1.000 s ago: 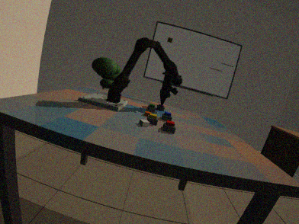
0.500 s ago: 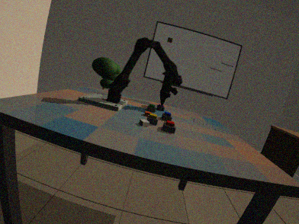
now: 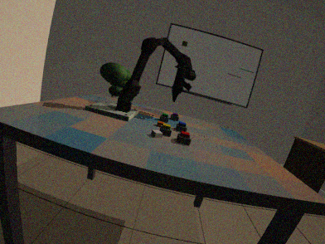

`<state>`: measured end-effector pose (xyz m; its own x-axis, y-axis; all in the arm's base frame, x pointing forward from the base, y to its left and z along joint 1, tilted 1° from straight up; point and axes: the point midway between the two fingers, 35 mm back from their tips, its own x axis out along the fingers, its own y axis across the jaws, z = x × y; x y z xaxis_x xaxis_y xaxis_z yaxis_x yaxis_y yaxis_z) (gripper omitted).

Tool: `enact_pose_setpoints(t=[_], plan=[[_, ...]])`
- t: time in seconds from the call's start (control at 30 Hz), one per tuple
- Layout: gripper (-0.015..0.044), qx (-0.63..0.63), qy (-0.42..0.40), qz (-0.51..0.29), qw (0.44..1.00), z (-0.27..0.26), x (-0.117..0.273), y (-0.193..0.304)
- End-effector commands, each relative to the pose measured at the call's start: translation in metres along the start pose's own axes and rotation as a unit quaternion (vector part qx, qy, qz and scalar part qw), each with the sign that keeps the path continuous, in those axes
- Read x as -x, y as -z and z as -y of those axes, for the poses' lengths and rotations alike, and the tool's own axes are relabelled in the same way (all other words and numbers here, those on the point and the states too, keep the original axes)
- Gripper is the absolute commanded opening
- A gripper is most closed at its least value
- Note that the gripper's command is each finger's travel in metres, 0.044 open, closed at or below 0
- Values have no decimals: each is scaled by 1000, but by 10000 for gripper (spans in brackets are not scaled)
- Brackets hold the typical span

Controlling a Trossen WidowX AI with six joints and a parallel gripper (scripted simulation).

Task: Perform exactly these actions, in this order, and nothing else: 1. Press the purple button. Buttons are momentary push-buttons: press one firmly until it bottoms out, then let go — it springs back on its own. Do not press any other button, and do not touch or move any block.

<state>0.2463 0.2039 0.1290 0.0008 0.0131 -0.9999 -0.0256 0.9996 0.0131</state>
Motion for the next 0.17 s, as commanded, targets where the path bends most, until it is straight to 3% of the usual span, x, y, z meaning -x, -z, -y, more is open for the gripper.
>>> enact_pose_setpoints(t=[0.0,0.1,0.13], plan=[[230,-1,-6,5,1000,-2,17,8],[309,-1,-6,5,1000,-2,17,8],[309,-1,-6,5,1000,-2,17,8]])
